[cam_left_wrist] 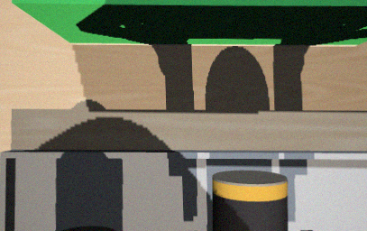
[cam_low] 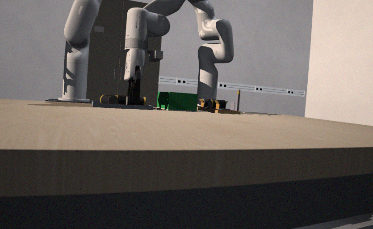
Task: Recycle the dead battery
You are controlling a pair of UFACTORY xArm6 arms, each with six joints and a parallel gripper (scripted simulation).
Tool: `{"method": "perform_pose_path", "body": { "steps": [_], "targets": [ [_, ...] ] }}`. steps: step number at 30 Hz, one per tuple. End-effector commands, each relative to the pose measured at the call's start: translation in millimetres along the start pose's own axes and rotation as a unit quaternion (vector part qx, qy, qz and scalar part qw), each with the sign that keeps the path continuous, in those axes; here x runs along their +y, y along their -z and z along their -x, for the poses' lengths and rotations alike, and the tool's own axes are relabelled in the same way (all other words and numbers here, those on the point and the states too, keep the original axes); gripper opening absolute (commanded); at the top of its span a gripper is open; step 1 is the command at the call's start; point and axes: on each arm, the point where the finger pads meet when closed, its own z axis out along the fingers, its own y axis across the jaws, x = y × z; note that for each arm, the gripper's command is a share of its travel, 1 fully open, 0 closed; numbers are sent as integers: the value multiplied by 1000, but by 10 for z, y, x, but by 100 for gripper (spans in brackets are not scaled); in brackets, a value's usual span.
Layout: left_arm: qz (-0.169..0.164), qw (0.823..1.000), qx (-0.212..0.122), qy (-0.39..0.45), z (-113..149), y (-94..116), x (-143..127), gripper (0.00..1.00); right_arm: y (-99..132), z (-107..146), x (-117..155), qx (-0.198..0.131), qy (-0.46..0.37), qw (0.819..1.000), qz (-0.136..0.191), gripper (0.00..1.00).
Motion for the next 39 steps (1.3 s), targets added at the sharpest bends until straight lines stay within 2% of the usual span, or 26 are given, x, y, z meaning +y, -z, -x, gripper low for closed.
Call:
{"method": "perform_pose_path", "body": {
  "steps": [1, 21, 29, 31, 39],
  "targets": [
    [4, 1000, -8, 1, 42, 58, 39, 51, 58, -34, -3, 9, 4, 1000, 2, 100],
    [4, 1000, -8, 1, 42, 79, 38, 51, 58, -34, -3, 9, 4, 1000, 2, 100],
    [4, 1000, -8, 1, 40, 365, 36, 51, 58, -34, -3, 9, 4, 1000, 2, 100],
    [4, 1000, -8, 1, 40, 365, 36, 51, 58, -34, -3, 9, 4, 1000, 2, 100],
    [4, 1000, -8, 0, 38, 673, 34, 51, 58, -34, -3, 9, 4, 1000, 2, 100]
  ]
}}
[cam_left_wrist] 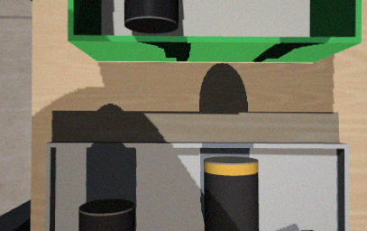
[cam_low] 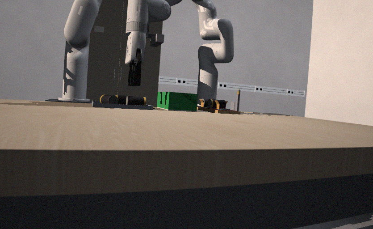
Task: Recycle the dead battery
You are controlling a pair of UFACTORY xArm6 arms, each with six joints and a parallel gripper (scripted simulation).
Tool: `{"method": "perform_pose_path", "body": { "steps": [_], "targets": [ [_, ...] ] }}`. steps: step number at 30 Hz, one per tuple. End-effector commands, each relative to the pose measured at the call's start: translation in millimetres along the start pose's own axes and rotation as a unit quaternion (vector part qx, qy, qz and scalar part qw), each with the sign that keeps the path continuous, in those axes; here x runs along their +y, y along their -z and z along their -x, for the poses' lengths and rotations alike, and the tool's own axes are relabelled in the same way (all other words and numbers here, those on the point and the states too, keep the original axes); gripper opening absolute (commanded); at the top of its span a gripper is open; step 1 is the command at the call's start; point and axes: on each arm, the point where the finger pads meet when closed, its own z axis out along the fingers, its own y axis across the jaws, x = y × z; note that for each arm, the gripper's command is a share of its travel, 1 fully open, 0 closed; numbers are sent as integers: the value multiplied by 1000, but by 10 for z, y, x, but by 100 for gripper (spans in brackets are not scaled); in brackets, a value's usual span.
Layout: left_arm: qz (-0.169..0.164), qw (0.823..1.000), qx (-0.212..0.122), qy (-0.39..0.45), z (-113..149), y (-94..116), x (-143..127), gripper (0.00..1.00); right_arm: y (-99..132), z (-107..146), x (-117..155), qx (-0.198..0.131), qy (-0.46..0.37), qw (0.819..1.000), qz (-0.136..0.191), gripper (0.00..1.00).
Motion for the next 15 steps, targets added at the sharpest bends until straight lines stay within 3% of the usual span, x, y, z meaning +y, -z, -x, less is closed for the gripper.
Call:
{"method": "perform_pose_path", "body": {
  "steps": [1, 11, 15],
  "targets": [
    [3, 1000, -8, 0, 35, 153, 32, 51, 58, -34, -3, 9, 4, 1000, 2, 100],
    [3, 1000, -8, 0, 35, 180, 32, 51, 58, -34, -3, 9, 4, 1000, 2, 100],
    [3, 1000, -8, 0, 33, 522, 29, 51, 58, -34, -3, 9, 4, 1000, 2, 100]
  ]
}}
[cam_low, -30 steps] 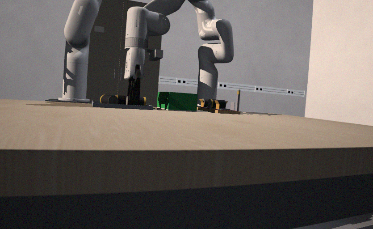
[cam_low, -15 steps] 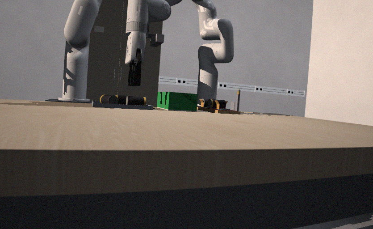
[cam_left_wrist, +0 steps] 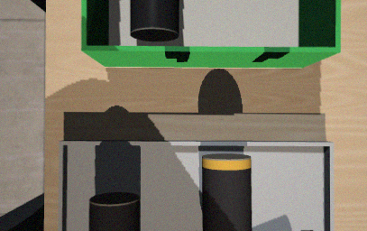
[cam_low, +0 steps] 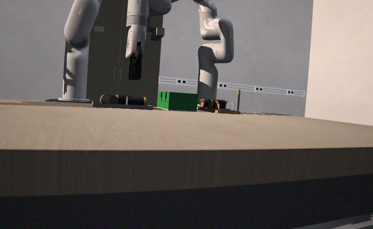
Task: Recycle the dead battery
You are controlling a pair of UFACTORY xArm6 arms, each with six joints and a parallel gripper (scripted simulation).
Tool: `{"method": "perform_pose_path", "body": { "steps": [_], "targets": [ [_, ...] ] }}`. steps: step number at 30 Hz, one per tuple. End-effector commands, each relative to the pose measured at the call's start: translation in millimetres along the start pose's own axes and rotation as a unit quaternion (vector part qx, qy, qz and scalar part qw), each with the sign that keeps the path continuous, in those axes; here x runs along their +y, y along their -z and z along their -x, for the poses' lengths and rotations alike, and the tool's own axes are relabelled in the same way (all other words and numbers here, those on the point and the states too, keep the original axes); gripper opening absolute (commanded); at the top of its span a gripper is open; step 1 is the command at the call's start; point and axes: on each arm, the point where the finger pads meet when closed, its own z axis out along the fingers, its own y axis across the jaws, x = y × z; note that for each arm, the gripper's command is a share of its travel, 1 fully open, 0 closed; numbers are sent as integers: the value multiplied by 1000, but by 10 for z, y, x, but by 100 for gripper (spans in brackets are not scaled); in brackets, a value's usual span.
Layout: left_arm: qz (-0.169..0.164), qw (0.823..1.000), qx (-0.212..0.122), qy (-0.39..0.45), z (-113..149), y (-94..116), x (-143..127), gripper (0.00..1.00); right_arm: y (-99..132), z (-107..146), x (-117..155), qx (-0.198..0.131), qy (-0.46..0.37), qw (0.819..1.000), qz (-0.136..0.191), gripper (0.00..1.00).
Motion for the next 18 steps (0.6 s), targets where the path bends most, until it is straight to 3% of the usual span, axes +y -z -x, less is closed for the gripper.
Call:
{"method": "perform_pose_path", "body": {
  "steps": [1, 3, 11, 18],
  "targets": [
    [4, 1000, -8, 0, 34, 418, 30, 51, 58, -34, -3, 9, 4, 1000, 2, 100],
    [4, 1000, -8, 0, 33, 531, 29, 51, 58, -34, -3, 9, 4, 1000, 2, 100],
    [4, 1000, -8, 0, 69, 538, 44, 51, 58, -34, -3, 9, 4, 1000, 2, 100],
    [4, 1000, -9, 0, 561, 544, 253, 51, 58, -34, -3, 9, 4, 1000, 2, 100]
  ]
}}
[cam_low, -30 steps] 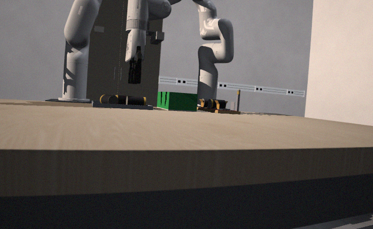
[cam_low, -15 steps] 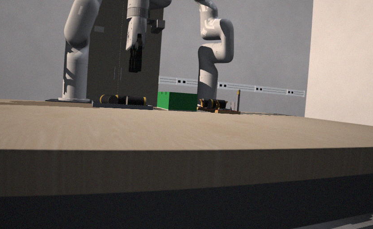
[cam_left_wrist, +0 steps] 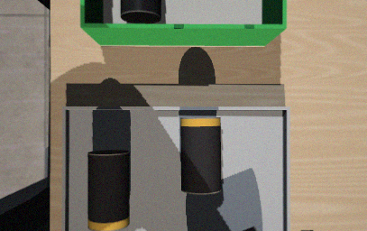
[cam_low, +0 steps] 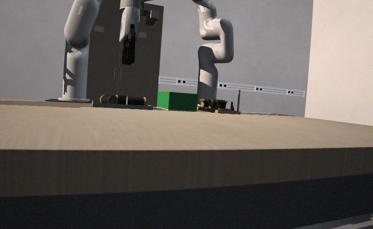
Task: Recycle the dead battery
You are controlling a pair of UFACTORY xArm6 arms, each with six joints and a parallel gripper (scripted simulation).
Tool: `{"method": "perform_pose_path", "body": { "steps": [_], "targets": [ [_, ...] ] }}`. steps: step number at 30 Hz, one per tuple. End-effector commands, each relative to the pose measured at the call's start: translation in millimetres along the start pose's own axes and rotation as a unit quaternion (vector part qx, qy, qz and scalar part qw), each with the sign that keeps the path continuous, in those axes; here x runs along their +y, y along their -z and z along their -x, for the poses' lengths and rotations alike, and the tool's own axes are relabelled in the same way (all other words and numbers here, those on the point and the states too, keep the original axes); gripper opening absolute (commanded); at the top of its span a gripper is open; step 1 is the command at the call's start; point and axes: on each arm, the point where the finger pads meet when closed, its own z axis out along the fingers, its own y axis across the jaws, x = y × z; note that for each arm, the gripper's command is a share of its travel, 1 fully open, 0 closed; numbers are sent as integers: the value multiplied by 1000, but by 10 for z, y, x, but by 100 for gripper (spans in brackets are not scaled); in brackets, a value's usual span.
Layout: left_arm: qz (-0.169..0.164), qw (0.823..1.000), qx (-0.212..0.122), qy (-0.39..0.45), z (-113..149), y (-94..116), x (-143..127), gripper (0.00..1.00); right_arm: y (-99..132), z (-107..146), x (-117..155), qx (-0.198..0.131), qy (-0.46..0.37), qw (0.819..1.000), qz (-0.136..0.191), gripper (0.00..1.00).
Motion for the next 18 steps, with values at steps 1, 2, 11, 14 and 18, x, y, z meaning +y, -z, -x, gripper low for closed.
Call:
{"method": "perform_pose_path", "body": {
  "steps": [1, 2, 11, 14, 18],
  "targets": [
    [2, 1000, -6, 2, 365, 61, 146, 51, 58, -34, -3, 9, 4, 1000, 2, 100],
    [2, 1000, -6, 2, 425, 62, 171, 51, 58, -34, -3, 9, 4, 1000, 2, 100],
    [2, 1000, -6, 2, 532, 62, 217, 51, 58, -34, -3, 9, 4, 1000, 2, 100],
    [2, 1000, -6, 2, 532, 62, 217, 51, 58, -34, -3, 9, 4, 1000, 2, 100],
    [2, 1000, -6, -5, 532, 62, 217, 51, 58, -34, -3, 9, 4, 1000, 2, 100]
  ]
}}
